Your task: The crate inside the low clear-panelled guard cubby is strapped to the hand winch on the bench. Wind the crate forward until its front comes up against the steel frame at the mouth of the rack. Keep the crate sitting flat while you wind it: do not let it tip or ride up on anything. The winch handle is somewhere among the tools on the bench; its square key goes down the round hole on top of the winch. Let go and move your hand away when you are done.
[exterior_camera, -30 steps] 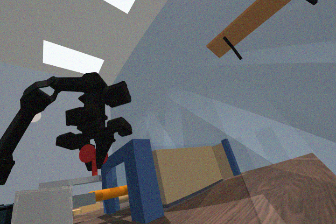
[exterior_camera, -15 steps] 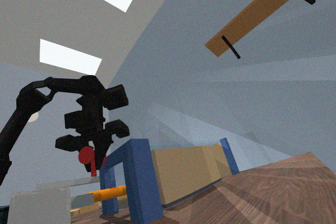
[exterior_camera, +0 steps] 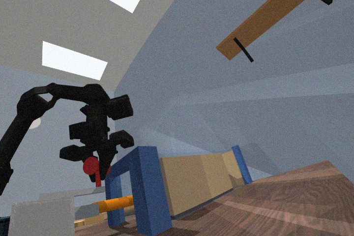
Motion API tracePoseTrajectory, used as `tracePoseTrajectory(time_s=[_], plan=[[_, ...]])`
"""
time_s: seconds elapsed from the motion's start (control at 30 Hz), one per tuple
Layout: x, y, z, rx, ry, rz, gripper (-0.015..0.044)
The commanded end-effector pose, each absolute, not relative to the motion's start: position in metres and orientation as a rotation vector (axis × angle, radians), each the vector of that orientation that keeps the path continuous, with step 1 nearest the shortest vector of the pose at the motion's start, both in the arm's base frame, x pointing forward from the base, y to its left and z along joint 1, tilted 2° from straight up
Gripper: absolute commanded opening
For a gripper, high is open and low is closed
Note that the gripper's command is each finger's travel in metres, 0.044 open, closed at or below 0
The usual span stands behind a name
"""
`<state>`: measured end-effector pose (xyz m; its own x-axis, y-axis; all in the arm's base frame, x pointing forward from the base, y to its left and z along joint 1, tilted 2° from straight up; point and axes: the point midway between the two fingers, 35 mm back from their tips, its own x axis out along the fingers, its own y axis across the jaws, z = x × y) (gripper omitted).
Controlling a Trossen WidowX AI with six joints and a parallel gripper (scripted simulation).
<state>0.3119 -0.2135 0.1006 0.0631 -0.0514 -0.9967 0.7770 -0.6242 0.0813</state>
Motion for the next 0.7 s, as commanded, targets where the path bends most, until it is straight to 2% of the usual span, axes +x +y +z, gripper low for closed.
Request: tracePoseTrajectory(time_s=[0.0,0.67], plan=[[0.310,-0.196,0.098,1.709,0.779,-1.626,0.0000],[0.301,-0.174,0.097,1.710,0.781,-1.627,0.0000]])
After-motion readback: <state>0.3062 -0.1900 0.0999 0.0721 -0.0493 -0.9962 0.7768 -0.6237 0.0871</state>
